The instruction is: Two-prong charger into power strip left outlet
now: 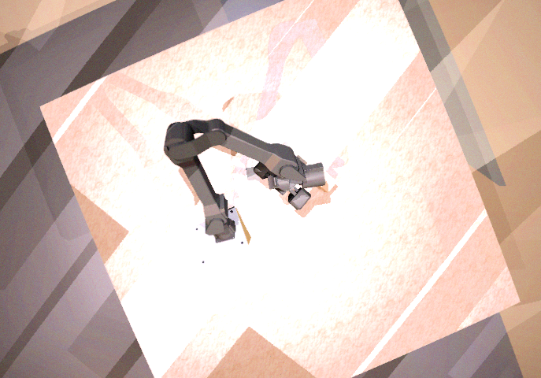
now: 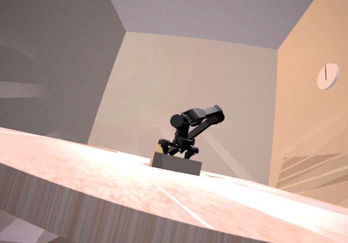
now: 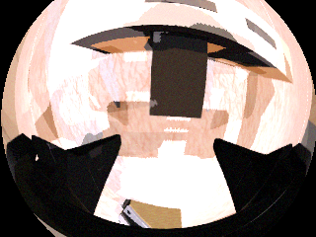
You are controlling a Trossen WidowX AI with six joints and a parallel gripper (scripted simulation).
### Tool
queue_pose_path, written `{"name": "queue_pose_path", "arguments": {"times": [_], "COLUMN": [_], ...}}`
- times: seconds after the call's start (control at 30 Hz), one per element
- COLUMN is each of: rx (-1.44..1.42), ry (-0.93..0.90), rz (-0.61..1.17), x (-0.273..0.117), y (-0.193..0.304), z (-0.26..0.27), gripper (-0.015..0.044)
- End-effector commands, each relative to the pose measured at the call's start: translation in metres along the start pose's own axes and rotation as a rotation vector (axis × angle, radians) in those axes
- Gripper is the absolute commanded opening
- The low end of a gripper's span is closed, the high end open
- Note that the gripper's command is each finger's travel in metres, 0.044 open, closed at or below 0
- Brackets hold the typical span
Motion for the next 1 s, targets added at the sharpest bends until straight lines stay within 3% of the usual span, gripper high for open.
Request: {"name": "queue_pose_path", "arguments": {"times": [0.0,0.2,0.47,0.97], "rx": [-0.002,0.017,0.133,0.134], "ry": [0.002,-0.001,-0.008,-0.008], "rz": [0.003,-0.05,-0.586,-0.598], "x": [0.001,-0.005,-0.065,-0.066], "y": [0.007,0.007,0.027,0.028], "z": [0.0,0.0,0.001,0.001], "gripper": [0.044,0.044,0.044,0.044]}}
Point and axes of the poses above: the point midway between the two fingers, 35 mm back from their tips, its own x axis out along the fingers, its own z axis across the jaws, y = z × x, the point moved 6 cm from there along -x, back along the fingers, and after that the axes turned 4 degrees about x, right-handed, at the moved point
